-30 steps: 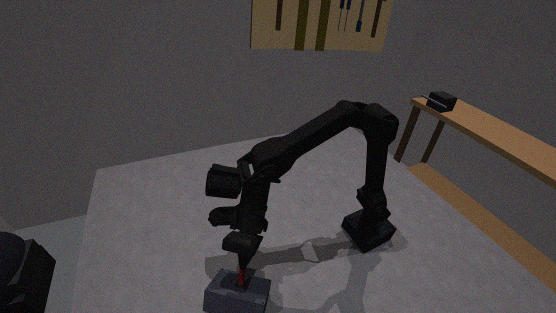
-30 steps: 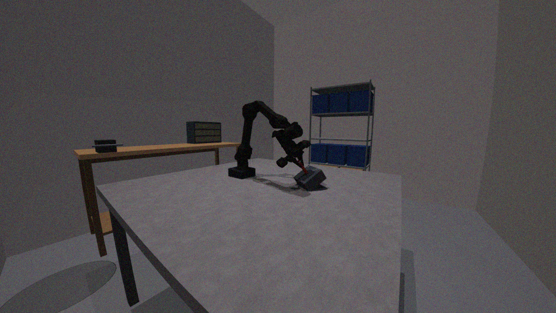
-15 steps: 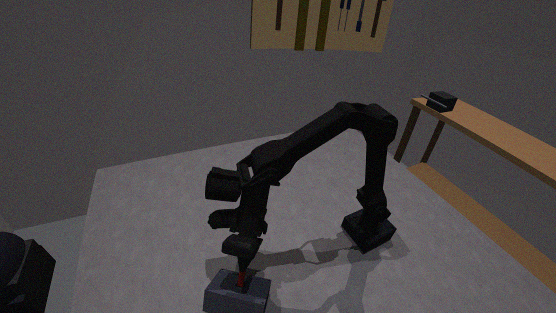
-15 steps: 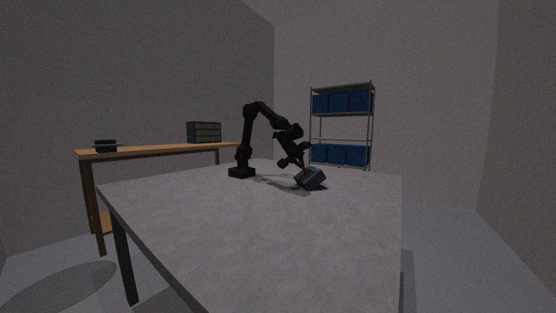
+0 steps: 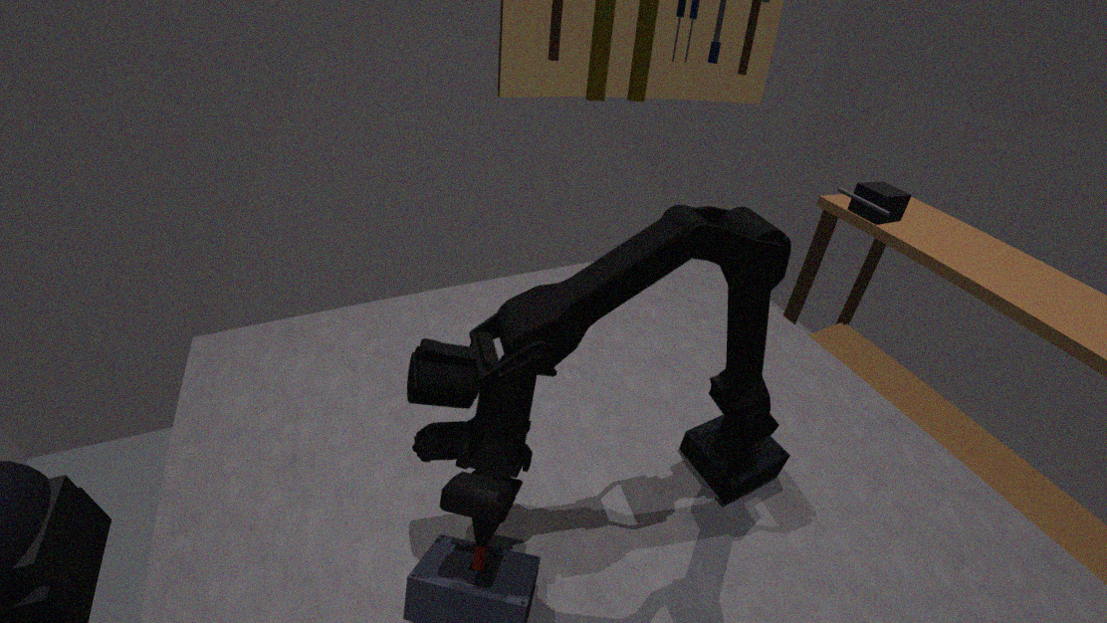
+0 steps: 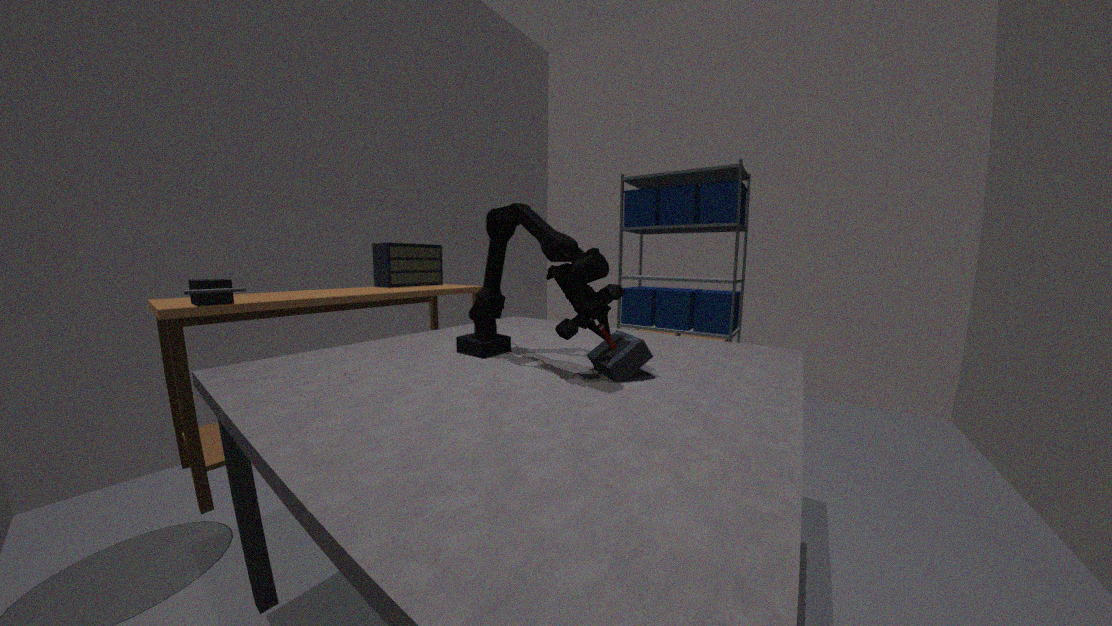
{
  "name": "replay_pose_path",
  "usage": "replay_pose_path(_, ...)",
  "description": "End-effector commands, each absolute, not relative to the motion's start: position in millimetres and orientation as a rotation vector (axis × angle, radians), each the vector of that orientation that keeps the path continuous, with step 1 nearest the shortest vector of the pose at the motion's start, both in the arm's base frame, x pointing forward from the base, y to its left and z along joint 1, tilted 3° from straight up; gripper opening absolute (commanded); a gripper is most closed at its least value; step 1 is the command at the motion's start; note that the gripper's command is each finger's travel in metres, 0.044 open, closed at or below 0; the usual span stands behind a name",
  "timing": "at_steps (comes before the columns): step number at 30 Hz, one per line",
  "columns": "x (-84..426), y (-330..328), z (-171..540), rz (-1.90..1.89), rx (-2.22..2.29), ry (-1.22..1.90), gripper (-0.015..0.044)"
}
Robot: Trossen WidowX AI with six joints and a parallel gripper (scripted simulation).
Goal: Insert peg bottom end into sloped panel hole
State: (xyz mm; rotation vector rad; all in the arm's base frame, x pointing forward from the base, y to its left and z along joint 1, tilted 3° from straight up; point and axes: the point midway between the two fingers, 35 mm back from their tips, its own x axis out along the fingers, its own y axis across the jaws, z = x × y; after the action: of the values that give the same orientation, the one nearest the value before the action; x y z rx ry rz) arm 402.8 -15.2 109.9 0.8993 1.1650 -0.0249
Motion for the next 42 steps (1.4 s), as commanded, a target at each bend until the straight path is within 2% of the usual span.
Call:
replay_pose_path(1, 404, -14, 107, -0.029, 0.904, 1.167, 0.0)
replay_pose_path(42, 409, -8, 97, -0.024, 0.899, 1.166, 0.0)
